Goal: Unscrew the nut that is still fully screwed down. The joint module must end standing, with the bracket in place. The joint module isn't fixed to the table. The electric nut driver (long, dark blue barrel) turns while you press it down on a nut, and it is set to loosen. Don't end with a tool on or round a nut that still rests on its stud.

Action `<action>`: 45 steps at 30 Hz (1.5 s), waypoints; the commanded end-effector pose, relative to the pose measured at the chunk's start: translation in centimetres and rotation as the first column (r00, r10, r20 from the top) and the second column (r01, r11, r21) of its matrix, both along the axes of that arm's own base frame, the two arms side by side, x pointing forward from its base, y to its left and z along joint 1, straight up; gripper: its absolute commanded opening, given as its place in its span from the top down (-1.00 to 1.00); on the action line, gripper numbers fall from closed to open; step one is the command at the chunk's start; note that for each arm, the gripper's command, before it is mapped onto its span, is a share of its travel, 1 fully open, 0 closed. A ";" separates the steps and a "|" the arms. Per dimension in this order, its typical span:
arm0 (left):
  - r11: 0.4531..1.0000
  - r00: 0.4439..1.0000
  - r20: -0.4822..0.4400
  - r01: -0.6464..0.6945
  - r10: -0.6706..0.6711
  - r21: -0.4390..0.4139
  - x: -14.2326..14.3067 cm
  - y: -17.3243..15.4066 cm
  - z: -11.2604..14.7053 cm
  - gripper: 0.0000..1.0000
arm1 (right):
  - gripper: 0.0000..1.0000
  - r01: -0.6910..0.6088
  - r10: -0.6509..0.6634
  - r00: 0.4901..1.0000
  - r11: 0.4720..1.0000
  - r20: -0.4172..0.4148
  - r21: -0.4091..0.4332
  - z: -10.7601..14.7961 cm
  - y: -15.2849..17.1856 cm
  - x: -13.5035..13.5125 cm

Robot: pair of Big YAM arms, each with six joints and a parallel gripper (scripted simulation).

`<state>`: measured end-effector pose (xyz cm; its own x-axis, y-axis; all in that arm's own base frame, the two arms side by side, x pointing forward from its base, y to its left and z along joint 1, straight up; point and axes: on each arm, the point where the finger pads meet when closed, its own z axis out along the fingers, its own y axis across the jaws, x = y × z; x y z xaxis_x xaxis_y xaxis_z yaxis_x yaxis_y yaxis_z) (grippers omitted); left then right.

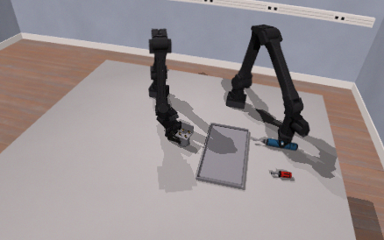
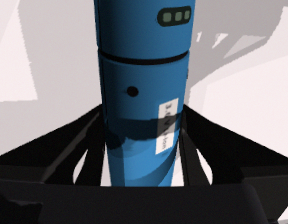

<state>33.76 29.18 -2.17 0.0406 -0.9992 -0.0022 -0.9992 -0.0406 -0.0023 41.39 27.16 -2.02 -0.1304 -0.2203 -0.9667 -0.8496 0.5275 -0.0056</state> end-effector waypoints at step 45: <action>1.000 1.000 0.025 0.002 -0.002 0.019 0.9 0.8 0.9 -0.14 | -0.17 0.001 -0.001 1.000 1.000 0.010 0.007 0.4 0.2 0.4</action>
